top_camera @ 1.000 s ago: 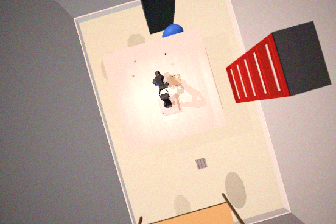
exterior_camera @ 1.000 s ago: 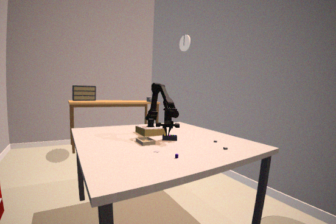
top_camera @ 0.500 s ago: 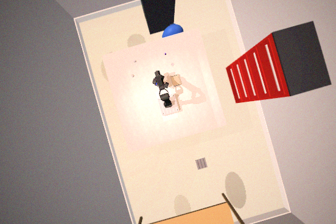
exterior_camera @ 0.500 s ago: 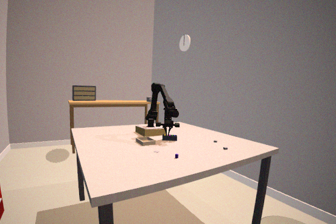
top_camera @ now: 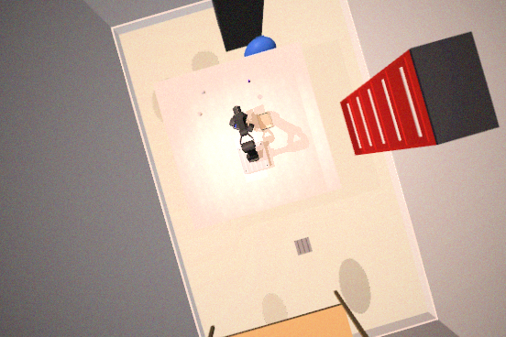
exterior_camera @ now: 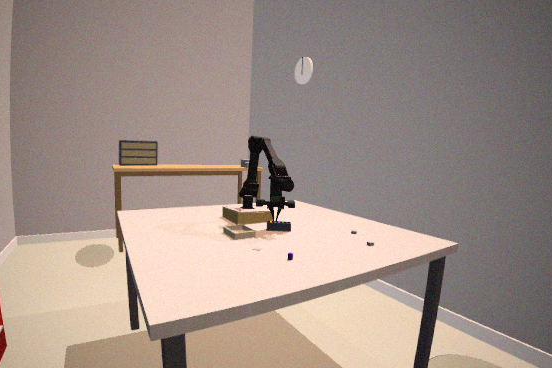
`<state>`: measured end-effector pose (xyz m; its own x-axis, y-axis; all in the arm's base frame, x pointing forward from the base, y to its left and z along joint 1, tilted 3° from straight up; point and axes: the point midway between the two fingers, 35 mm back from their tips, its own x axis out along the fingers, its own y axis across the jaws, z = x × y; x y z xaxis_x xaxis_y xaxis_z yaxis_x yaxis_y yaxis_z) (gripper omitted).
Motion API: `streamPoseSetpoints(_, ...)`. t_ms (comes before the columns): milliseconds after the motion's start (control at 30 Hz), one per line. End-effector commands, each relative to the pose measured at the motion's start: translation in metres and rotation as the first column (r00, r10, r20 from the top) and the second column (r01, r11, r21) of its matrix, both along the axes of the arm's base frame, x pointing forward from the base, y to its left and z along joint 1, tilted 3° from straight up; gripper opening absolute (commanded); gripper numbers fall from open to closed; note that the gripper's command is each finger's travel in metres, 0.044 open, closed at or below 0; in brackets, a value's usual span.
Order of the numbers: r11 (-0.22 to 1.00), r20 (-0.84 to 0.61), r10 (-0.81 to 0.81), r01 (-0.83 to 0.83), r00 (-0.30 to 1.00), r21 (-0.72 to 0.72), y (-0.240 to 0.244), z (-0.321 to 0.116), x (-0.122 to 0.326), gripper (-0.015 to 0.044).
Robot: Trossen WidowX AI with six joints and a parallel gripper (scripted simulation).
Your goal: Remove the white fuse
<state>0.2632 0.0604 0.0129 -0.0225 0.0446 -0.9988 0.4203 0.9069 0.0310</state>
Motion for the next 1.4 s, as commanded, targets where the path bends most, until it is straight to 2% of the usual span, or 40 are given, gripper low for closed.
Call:
streamPoseSetpoints(0, 1.000, 0.003, 0.002, -0.002, 1.000, -0.001, 0.000, 0.002, 0.001, 0.0000)
streamPoseSetpoints(1367, 1.000, 0.003, 0.003, -0.003, 1.000, -0.004, -0.001, 0.023, 0.001, 0.0000)
